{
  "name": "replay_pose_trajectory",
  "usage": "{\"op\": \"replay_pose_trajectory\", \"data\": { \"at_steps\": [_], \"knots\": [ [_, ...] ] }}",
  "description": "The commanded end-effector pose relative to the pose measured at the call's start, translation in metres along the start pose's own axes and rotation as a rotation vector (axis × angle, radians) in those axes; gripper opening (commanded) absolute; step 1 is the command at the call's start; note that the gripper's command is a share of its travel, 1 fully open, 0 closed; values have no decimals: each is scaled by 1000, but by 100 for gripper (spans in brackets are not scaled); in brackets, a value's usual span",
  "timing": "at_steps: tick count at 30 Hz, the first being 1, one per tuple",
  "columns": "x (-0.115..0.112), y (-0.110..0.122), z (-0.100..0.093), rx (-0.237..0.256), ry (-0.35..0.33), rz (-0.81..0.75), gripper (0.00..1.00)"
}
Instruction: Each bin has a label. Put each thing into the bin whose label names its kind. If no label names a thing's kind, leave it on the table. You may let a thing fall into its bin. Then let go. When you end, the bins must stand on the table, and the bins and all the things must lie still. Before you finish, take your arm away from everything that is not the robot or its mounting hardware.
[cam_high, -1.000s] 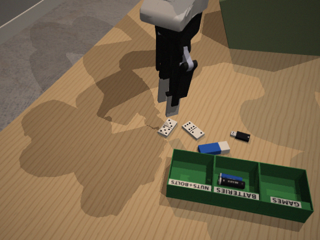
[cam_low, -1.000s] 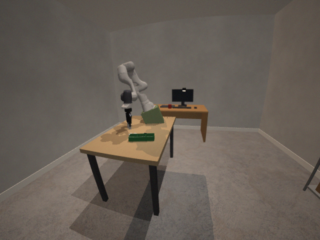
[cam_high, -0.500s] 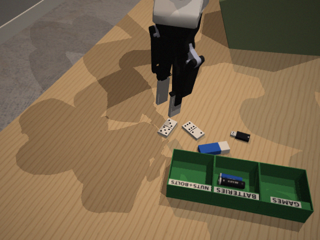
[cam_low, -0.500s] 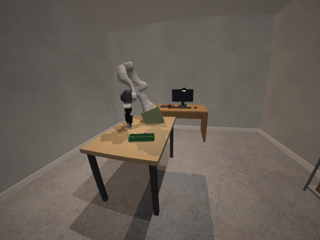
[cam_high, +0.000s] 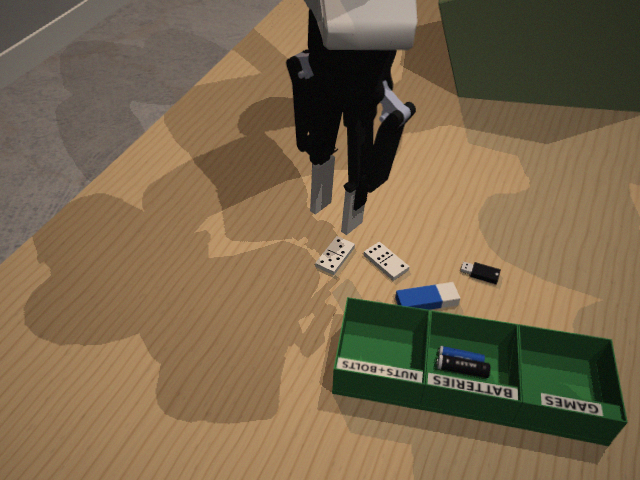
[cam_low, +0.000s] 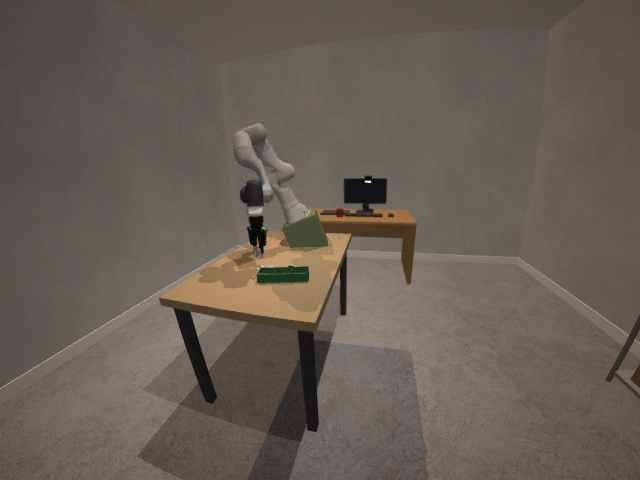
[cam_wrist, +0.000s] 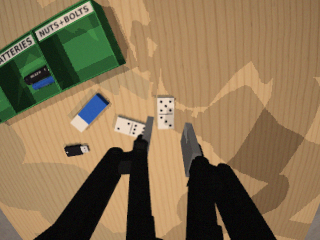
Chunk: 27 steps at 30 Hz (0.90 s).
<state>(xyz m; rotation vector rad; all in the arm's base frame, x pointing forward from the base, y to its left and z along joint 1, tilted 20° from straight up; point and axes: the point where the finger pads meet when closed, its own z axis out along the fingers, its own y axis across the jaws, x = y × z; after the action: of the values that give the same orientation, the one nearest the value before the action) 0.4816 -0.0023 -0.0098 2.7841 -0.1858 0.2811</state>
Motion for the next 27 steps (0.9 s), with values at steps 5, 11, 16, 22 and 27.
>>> {"op": "replay_pose_trajectory", "data": {
  "at_steps": [5,11,16,22,27],
  "knots": [
    [0,-1,-1,24,-31,-192,25],
    [0,0,-1,24,-31,-192,25],
    [1,0,-1,24,-31,-192,25],
    [1,1,-1,24,-31,-192,25],
    [1,1,-1,24,-31,-192,25]
  ]
}}
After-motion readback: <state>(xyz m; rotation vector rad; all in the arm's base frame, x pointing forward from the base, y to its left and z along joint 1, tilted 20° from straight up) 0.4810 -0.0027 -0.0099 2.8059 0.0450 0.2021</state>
